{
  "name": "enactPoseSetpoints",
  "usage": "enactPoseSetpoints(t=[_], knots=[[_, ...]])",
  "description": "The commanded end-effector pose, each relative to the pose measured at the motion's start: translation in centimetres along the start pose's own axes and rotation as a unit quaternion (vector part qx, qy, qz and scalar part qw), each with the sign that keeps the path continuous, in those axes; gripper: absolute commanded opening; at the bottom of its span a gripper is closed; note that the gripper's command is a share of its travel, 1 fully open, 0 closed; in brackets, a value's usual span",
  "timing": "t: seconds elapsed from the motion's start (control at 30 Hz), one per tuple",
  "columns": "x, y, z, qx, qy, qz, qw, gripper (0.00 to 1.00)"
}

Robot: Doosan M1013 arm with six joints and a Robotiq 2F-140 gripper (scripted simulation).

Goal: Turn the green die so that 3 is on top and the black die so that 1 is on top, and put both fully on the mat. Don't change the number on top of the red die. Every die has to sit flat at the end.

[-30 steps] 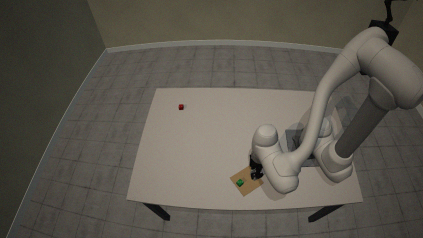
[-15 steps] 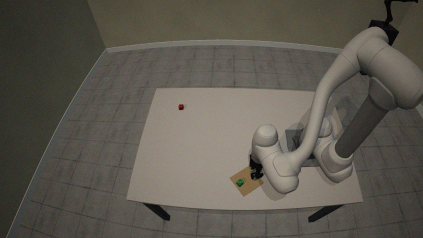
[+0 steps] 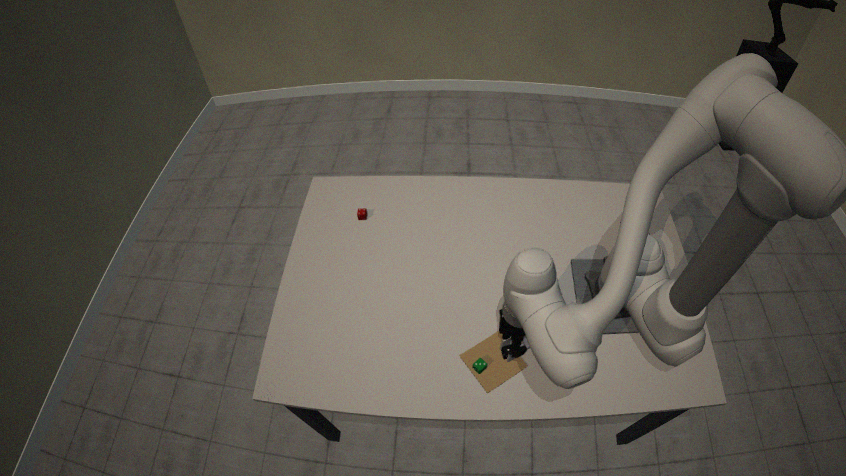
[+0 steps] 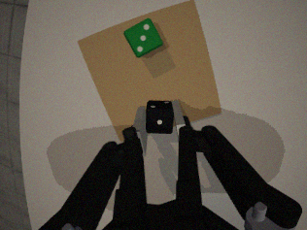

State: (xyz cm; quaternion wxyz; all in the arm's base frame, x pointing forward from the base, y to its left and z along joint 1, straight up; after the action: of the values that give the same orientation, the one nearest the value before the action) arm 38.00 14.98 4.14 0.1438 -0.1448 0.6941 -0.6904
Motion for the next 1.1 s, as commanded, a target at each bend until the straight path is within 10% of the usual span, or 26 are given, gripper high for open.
enactPoseSetpoints(t=[0.0, 1.07], knots=[[0.0, 0.05, 0.0, 0.0, 0.0, 0.0, 1.0, 0.24], [0.0, 0.34, 0.0, 0.0, 0.0, 0.0, 1.0, 0.24]])
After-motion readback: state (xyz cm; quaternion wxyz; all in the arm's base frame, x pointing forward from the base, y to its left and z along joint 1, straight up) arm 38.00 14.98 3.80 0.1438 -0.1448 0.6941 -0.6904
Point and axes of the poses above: the point where the finger pads meet when closed, its own y axis out along the fingers, its own z axis across the jaws, x = y × z, the point moved 1 cm from there along -y, back along the fingers, and after that the axes turned 2 degrees about -y, right-handed, at the moved point
